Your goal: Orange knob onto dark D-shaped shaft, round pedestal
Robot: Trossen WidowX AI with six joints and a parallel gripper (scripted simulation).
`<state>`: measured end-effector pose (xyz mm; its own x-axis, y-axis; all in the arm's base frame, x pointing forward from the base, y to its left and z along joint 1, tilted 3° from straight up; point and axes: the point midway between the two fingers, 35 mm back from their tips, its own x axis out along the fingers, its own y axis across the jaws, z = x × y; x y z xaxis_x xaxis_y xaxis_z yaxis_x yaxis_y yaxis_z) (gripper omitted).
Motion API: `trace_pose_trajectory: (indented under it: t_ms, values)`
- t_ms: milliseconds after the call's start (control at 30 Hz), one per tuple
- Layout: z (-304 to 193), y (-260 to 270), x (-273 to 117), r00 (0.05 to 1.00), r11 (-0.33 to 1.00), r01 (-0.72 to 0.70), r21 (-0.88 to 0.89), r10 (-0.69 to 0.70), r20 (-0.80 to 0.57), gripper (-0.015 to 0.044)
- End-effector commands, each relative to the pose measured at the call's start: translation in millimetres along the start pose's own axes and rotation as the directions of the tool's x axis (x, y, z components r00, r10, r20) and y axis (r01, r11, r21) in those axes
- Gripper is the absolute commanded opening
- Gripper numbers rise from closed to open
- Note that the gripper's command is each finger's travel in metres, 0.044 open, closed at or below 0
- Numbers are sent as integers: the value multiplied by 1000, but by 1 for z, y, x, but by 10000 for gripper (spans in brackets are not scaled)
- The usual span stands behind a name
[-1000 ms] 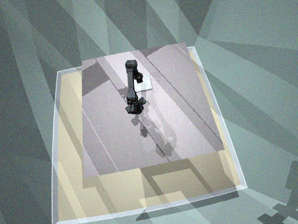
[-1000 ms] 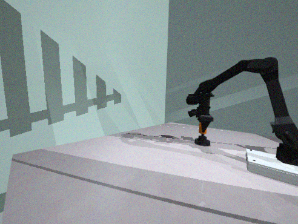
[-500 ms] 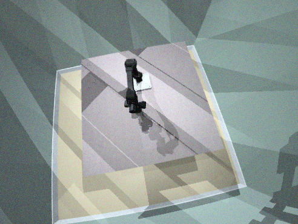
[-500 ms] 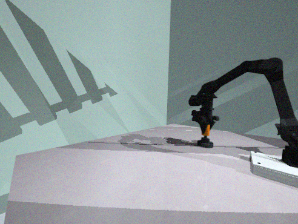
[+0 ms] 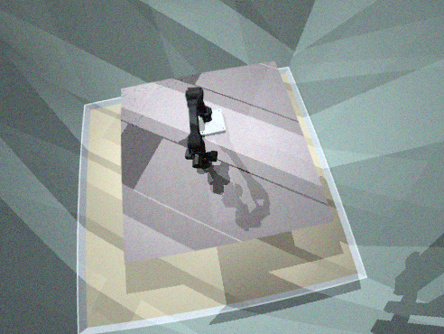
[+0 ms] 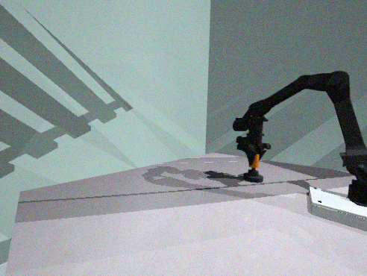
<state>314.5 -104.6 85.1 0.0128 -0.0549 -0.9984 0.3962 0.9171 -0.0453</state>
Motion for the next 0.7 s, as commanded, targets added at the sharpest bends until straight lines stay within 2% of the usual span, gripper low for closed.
trace_pose_trajectory:
  t_ms: [0, 300, 500, 667]
  values:
    - [1, 0, 1, 1000, 1000, 3, 5, -3, 2, 0]
    - [1, -1, -4, 1000, 1000, 3, 14, -3, 2, 0]
    - [0, -1, -2, 1000, 979, 2, 203, -3, 2, 0]
    - [-1, -1, -1, 1000, 977, 2, 213, -3, 2, 0]
